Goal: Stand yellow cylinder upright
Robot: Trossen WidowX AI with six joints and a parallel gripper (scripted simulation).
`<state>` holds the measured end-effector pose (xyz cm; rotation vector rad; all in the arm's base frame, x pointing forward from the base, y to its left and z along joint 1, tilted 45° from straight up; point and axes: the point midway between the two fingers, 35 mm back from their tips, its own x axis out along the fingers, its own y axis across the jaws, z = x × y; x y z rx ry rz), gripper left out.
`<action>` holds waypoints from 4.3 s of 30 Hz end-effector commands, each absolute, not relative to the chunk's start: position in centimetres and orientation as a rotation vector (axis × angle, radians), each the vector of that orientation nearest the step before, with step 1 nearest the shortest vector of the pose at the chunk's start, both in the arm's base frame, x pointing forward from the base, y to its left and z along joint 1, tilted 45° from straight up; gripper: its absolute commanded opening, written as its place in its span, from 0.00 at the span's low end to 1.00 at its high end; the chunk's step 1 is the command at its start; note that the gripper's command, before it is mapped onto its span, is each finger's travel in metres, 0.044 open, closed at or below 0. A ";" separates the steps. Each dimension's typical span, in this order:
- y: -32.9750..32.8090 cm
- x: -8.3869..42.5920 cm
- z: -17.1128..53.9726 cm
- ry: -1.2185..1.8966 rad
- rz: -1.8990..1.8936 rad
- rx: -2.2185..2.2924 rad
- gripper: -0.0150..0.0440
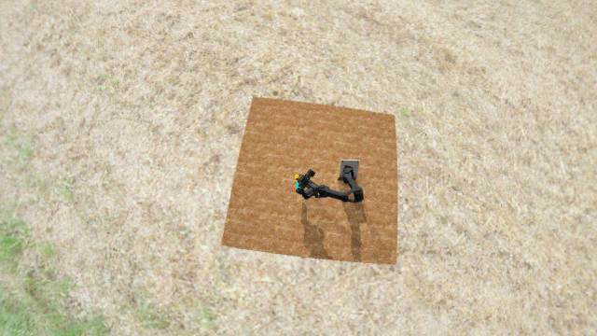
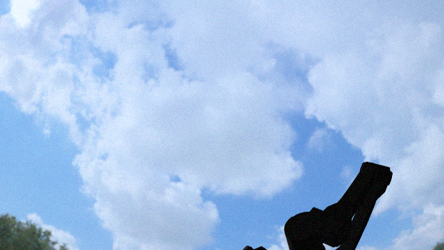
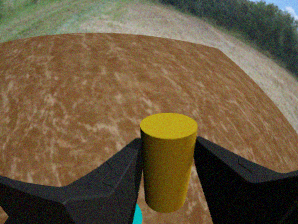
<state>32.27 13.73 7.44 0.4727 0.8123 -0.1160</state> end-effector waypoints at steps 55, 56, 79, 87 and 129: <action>12.9 29.8 10.7 0.406 -0.177 0.723 0.43; 12.9 29.7 10.8 0.399 -0.178 0.728 0.43; 12.7 29.3 11.1 0.357 -0.181 0.764 0.43; 13.9 29.2 10.1 0.361 -0.184 0.765 0.43; 20.4 27.6 3.3 0.373 -0.179 0.754 0.43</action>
